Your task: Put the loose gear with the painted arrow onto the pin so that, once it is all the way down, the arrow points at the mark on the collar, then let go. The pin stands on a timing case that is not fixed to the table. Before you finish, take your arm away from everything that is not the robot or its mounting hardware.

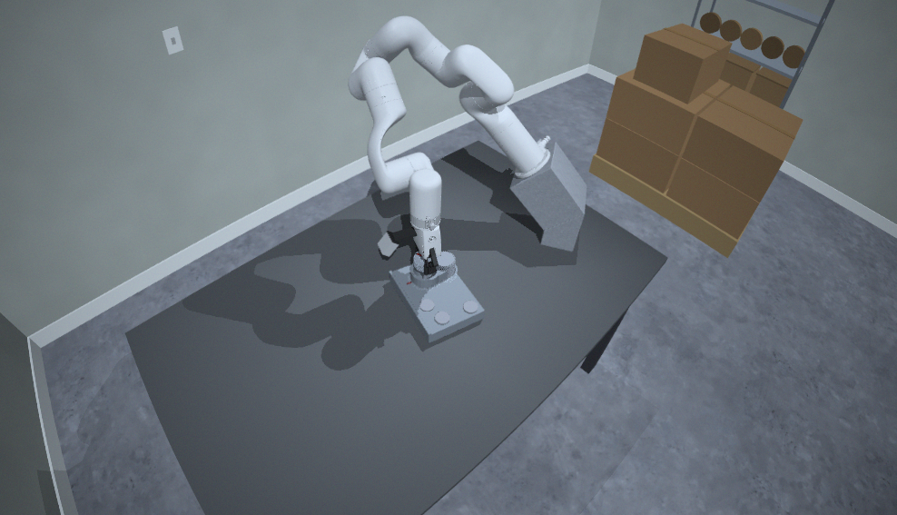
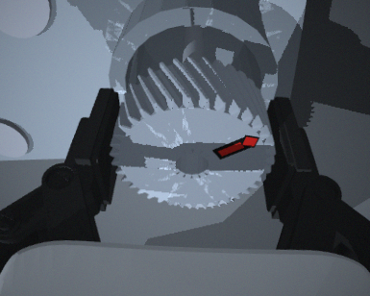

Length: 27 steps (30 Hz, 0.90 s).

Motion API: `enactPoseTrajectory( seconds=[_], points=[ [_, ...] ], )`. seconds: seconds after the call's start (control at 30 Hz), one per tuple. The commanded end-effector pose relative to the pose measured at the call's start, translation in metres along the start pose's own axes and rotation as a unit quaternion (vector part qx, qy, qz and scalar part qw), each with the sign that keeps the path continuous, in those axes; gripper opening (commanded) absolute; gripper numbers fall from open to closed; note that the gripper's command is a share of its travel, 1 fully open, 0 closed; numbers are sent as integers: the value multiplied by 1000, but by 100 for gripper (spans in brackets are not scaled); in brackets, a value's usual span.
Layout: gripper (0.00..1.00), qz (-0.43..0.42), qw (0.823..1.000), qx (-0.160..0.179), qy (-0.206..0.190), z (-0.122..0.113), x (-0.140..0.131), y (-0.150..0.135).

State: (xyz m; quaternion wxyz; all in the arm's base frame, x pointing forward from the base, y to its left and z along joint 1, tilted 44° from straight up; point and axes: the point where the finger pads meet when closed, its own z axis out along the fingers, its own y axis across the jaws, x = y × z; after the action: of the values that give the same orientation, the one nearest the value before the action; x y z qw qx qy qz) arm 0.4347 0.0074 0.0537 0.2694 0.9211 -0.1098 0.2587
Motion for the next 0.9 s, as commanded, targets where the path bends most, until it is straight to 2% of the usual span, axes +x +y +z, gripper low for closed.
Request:
enactPoseTrajectory(
  seconds=[0.0, 0.87],
  points=[
    [0, 0, 1000, 2, 1, -1, 1, -1],
    [0, 0, 1000, 2, 1, 2, 1, -1]
  ],
)
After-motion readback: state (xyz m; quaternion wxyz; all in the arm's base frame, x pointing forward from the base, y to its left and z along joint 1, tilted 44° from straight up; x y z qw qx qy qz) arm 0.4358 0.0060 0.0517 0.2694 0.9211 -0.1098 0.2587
